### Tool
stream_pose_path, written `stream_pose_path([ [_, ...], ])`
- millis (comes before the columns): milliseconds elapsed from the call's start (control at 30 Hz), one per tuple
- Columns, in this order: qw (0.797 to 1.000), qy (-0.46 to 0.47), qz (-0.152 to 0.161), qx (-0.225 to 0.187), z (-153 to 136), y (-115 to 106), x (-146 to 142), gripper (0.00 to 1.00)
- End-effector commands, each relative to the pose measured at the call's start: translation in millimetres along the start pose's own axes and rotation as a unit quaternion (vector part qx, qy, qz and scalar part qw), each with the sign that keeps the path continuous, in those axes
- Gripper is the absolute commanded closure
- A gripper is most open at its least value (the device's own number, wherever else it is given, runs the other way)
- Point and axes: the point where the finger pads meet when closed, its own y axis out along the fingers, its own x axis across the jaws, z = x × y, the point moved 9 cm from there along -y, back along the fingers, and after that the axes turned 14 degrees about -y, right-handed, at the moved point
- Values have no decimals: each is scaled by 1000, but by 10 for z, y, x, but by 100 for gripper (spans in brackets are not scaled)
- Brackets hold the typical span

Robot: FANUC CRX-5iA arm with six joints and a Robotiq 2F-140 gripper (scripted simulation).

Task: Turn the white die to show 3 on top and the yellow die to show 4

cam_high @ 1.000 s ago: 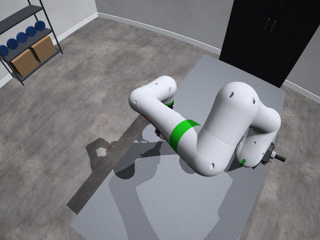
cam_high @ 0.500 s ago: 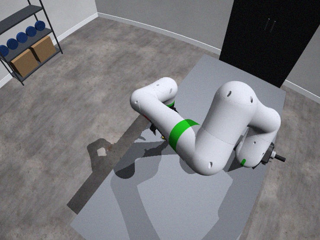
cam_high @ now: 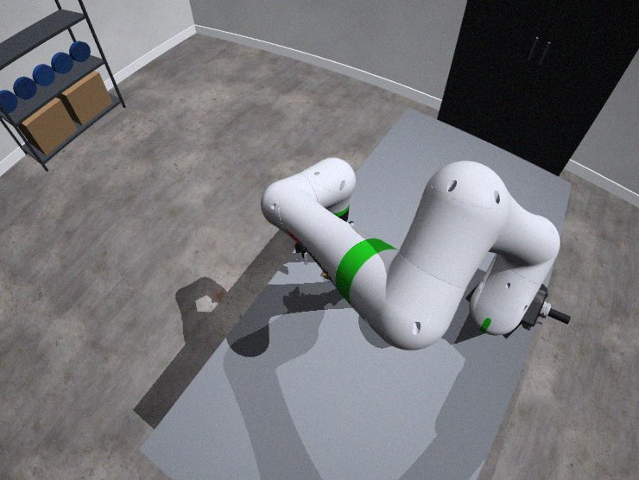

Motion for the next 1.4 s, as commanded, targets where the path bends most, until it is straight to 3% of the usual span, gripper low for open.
stream_pose_path([
  [0, 998, 70, 5, -1, 5, 29, 7, 0],
  [267, 976, 217, 4, -1, 16, 100, -5, 0],
  [467, 971, 237, 4, -1, 18, 109, -6, 0],
  [500, 971, 237, 4, -1, 18, 109, -6, 75],
  [1367, 971, 237, 4, -1, 18, 109, -6, 75],
])
